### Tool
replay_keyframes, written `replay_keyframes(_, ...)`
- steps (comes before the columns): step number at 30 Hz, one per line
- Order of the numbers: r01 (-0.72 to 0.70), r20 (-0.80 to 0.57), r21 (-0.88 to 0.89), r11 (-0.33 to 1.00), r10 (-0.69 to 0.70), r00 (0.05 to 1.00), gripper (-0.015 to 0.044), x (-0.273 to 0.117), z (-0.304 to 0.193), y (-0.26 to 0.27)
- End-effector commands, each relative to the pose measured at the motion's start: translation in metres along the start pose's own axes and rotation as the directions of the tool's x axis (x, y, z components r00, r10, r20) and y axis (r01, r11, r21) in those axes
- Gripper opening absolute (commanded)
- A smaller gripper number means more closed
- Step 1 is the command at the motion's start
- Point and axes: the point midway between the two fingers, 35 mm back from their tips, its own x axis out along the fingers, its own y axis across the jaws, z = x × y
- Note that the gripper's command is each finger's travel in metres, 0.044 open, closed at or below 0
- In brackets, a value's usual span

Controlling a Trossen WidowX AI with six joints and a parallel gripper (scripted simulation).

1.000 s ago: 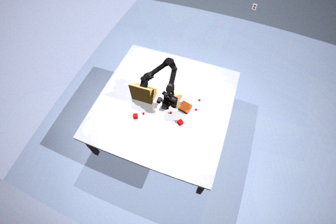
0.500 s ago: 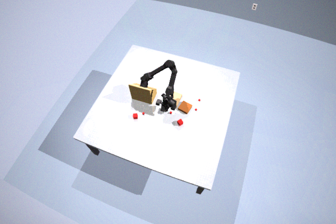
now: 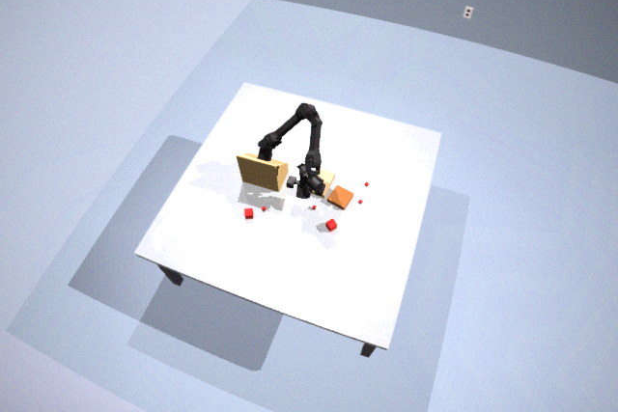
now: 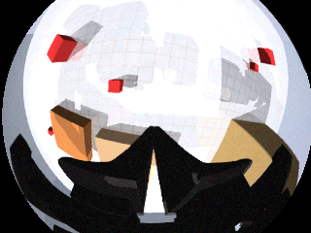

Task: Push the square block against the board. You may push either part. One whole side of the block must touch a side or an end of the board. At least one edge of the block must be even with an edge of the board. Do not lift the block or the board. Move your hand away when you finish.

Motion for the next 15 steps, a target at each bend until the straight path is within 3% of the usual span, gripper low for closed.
replay_keyframes(1,0.005,0.008,-0.097,0.995,-0.004,1.0,0.0,-0.002,-0.014,0.002)
replay_keyframes(15,0.015,0.025,-0.541,0.841,-0.003,1.0,0.0,-0.004,-0.079,0.008)
